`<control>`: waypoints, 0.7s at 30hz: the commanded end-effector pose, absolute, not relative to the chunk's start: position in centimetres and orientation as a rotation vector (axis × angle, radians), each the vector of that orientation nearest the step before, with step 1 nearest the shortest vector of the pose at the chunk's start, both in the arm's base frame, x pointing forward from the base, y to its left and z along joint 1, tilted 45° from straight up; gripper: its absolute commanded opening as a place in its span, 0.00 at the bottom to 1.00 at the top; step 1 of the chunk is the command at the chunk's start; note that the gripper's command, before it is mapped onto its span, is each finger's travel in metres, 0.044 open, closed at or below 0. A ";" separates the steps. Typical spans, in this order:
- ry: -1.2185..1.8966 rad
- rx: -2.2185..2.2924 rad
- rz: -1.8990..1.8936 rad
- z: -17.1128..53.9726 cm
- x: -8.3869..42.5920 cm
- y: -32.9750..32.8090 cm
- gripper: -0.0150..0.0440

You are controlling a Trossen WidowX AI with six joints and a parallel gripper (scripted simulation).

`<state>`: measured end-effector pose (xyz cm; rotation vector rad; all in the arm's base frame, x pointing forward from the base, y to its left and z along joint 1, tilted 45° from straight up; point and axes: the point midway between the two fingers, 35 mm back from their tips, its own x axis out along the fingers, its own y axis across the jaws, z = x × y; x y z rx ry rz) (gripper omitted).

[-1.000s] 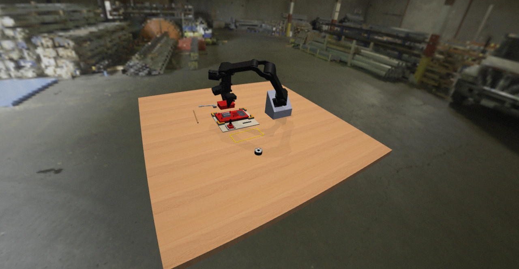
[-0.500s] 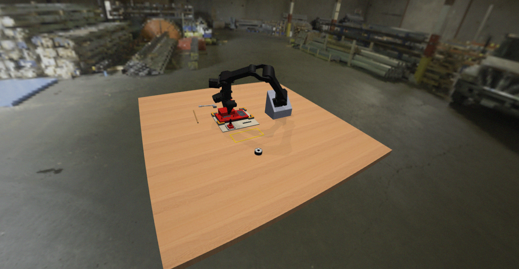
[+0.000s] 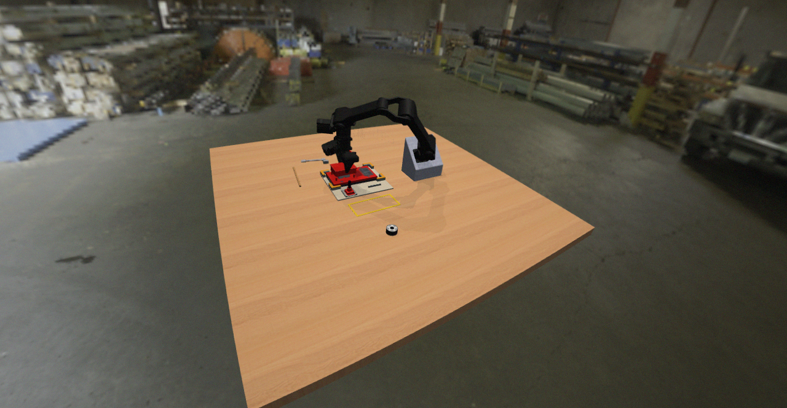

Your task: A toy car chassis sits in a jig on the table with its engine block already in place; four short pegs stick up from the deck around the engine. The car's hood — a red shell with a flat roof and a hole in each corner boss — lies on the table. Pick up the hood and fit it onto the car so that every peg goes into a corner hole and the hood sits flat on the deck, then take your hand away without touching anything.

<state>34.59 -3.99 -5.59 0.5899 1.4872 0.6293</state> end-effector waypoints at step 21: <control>1.482 0.598 0.628 -5.9 34.7 -3.7 0.25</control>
